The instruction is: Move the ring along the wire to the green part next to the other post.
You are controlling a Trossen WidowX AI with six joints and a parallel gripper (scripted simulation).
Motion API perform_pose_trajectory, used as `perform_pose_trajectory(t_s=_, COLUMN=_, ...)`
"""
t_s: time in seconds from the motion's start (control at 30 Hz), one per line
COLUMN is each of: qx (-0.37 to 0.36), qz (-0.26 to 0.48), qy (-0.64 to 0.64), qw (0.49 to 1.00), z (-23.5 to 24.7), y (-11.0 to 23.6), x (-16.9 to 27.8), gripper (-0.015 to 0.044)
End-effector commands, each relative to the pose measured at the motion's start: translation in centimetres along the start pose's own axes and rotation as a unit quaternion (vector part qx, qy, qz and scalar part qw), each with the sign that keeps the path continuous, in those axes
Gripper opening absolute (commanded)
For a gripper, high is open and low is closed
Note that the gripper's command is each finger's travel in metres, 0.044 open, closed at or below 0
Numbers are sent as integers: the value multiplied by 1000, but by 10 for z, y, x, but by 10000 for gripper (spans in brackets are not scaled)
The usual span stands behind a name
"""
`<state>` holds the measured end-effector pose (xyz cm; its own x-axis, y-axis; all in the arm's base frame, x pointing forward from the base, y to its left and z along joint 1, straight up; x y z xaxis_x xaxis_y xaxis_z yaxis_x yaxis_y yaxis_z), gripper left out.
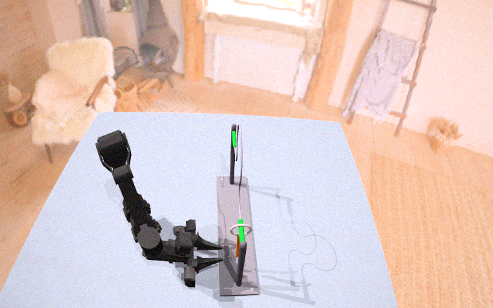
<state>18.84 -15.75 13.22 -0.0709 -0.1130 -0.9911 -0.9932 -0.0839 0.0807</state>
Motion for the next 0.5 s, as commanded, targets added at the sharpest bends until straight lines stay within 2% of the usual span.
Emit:
perform_pose_trajectory(t_s=0.0, qx=1, qz=0, qy=-3, qw=1000, z=0, y=-4, x=-2, gripper=160)
perform_pose_trajectory(t_s=0.47, qx=1, qz=0, qy=-3, qw=1000, z=-3, y=-24, x=-3, gripper=160)
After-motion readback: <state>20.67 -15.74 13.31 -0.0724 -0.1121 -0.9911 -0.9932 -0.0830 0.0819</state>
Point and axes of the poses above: the point midway between the two fingers, 35 mm back from their tips, its own y axis back along the fingers, its own z axis across the jaws, x = y × z, the point moved 7 cm from there along y, back along the fingers, and after that the axes turned 5 degrees about y, right-handed, at the moved point
